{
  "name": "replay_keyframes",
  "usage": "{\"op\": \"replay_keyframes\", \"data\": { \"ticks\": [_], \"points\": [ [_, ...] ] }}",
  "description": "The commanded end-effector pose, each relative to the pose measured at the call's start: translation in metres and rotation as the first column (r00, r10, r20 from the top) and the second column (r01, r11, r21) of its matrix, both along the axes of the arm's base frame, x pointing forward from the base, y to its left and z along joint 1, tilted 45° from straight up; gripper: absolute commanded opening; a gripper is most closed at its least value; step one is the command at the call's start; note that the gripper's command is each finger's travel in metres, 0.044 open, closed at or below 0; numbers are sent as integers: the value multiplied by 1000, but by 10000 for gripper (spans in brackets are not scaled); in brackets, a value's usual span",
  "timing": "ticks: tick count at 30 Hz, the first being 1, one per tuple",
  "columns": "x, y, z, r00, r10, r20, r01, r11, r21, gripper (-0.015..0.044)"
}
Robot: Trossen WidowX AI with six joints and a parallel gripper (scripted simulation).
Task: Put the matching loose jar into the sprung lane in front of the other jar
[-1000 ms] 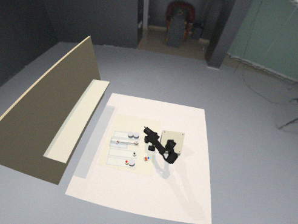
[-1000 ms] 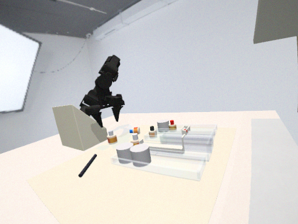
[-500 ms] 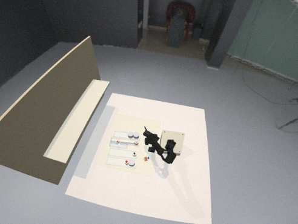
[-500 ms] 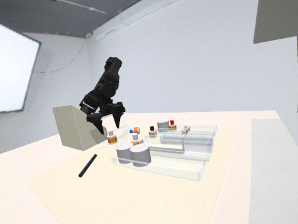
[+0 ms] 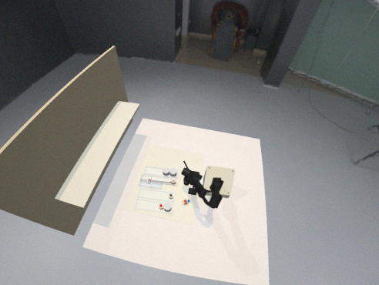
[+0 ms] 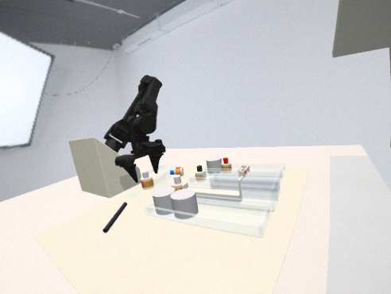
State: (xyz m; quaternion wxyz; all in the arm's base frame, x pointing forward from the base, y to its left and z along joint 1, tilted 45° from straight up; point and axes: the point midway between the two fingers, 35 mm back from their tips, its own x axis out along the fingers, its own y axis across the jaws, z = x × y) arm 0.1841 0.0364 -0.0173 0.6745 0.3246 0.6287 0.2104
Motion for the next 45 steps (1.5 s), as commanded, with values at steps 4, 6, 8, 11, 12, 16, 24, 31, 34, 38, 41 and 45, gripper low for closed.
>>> {"op": "replay_keyframes", "data": {
  "ticks": [4, 6, 8, 11, 12, 16, 24, 31, 34, 38, 41, 45],
  "points": [
    [-3, 10, -9, 1000, 0, -17, 0, 1000, 12, 440],
    [-3, 11, -10, 1000, 1, -17, 0, 1000, 12, 440],
    [-3, 11, -10, 1000, 1, -17, 0, 1000, 12, 387],
    [-3, 11, -10, 1000, 1, -17, 0, 1000, 12, 309],
    [-3, 11, -10, 1000, 1, -17, 0, 1000, 12, 282],
    [-3, 11, -10, 1000, 1, -17, 0, 1000, 12, 177],
    [-3, 8, -8, 1000, 0, -17, 0, 1000, 10, 65],
    [-2, -17, 6, 1000, -5, -19, 5, 1000, -6, 0],
    [-3, -27, 14, 1000, -6, -20, 6, 1000, -10, 0],
    [-6, -41, 25, 1000, -5, -21, 5, 1000, -10, 0],
    [-9, -51, 34, 1000, -4, -22, 4, 1000, -8, 0],
    [-15, -63, 48, 1000, -1, -21, 1, 1000, 0, 0]
  ]
}}
